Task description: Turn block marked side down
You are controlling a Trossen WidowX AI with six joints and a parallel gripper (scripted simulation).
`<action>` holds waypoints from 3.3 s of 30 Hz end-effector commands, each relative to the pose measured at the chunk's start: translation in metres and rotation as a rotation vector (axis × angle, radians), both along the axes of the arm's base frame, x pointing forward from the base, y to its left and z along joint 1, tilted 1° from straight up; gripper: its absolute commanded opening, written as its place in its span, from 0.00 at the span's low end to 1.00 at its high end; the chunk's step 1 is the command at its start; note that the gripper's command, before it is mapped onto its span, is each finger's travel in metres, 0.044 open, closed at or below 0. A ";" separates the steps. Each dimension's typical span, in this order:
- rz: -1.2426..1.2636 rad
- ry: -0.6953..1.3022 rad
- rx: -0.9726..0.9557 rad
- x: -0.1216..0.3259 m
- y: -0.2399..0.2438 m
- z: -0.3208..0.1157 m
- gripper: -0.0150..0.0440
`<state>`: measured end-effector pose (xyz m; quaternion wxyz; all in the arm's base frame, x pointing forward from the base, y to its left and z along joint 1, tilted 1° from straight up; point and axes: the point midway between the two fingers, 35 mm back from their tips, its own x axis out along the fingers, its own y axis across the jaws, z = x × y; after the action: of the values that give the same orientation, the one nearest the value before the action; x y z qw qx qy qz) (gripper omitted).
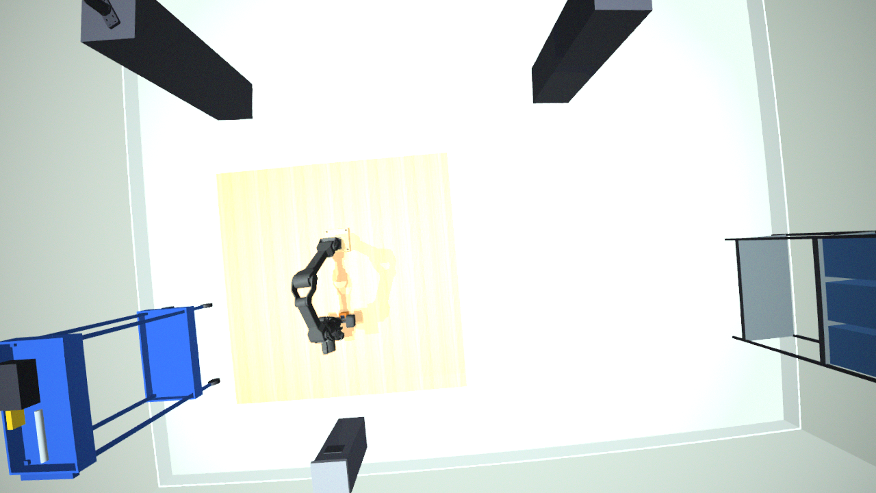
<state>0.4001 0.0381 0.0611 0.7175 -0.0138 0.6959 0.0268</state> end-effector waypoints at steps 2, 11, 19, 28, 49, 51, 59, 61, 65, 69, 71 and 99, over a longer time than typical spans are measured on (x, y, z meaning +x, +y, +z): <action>0.006 0.002 0.004 0.000 0.001 -0.008 1.00; 0.006 0.002 0.004 -0.001 0.001 -0.008 0.64; 0.006 0.002 0.004 -0.001 0.001 -0.008 0.49; 0.006 0.002 0.004 -0.001 0.001 -0.008 0.39; 0.005 -0.100 0.010 0.002 0.000 0.018 0.25; 0.004 -0.127 0.011 0.002 0.001 0.017 0.25; 0.002 -0.237 0.017 0.003 0.001 0.015 0.25; 0.002 -0.264 0.019 0.003 0.001 0.014 0.25; 0.001 -0.318 0.022 0.002 0.001 0.013 0.25; -0.001 -0.373 0.026 0.001 0.001 0.013 0.25; -0.001 -0.400 0.028 0.000 0.001 0.013 0.25; -0.008 -0.767 0.049 0.007 0.002 -0.014 0.25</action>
<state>0.4070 0.0405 0.0509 0.9175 -0.0058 0.3960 0.0374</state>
